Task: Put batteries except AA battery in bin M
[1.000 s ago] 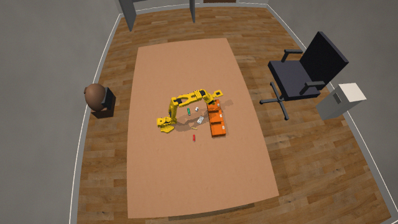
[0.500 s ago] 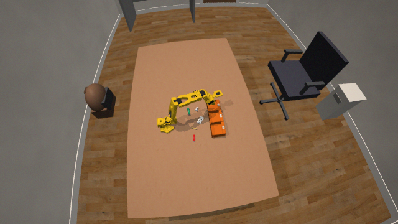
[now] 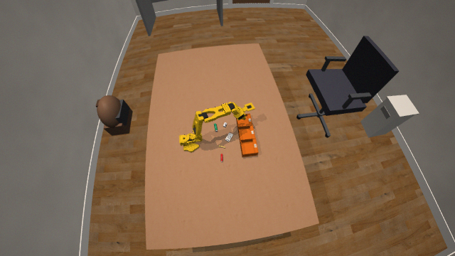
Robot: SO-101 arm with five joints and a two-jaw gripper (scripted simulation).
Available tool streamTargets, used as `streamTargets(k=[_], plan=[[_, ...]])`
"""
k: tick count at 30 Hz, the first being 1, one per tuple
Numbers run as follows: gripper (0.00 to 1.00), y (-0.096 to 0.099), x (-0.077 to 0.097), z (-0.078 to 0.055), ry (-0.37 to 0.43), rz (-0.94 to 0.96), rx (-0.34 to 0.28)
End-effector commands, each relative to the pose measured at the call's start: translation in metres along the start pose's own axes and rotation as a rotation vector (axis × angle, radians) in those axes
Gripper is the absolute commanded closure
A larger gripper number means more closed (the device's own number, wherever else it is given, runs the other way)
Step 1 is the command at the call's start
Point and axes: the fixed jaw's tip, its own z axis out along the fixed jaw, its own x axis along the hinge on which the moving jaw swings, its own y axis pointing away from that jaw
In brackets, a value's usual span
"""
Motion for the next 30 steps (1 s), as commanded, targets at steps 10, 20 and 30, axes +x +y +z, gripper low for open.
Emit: streamTargets(k=[10,20,30], plan=[[0.93,0.002,-0.019,-0.042,-0.057,0.0,-0.005],[0.93,0.002,-0.019,-0.074,-0.057,0.0,-0.005],[0.93,0.002,-0.019,-0.077,-0.056,-0.002,-0.004]])
